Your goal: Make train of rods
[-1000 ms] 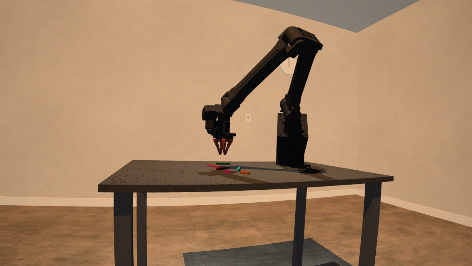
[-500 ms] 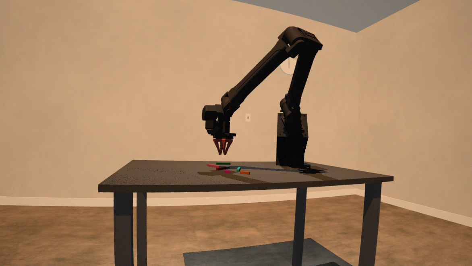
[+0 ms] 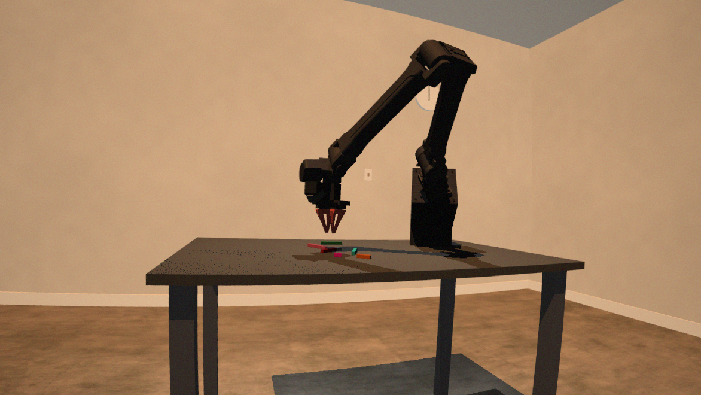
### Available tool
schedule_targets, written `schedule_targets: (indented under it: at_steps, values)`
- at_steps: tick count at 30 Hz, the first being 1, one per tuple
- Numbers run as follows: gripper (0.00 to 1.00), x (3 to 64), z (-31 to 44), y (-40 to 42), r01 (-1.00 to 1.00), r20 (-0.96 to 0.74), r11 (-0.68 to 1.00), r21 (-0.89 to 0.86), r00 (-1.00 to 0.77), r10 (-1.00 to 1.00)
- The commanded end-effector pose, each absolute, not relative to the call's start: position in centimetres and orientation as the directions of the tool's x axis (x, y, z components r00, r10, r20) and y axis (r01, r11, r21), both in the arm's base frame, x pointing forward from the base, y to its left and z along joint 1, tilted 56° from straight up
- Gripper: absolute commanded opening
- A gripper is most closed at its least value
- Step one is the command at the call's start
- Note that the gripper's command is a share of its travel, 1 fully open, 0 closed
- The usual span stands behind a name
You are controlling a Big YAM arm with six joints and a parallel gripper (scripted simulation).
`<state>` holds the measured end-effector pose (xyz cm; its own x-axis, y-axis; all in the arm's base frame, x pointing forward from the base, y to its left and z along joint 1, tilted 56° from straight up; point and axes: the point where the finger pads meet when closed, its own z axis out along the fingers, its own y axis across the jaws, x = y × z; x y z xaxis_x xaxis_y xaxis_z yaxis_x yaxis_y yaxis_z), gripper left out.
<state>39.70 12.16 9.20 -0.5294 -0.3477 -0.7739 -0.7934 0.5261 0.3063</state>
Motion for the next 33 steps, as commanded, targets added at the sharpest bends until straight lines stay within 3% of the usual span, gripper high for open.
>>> schedule_targets:
  at_steps: [1,33]
  values:
    - [0.24,40.2,8.9,12.6,-0.788,-0.772,0.530,0.314,-0.537,-0.340]
    - [0.24,41.0,6.6,15.0,-0.781,-0.768,0.536,0.321,-0.546,-0.335]
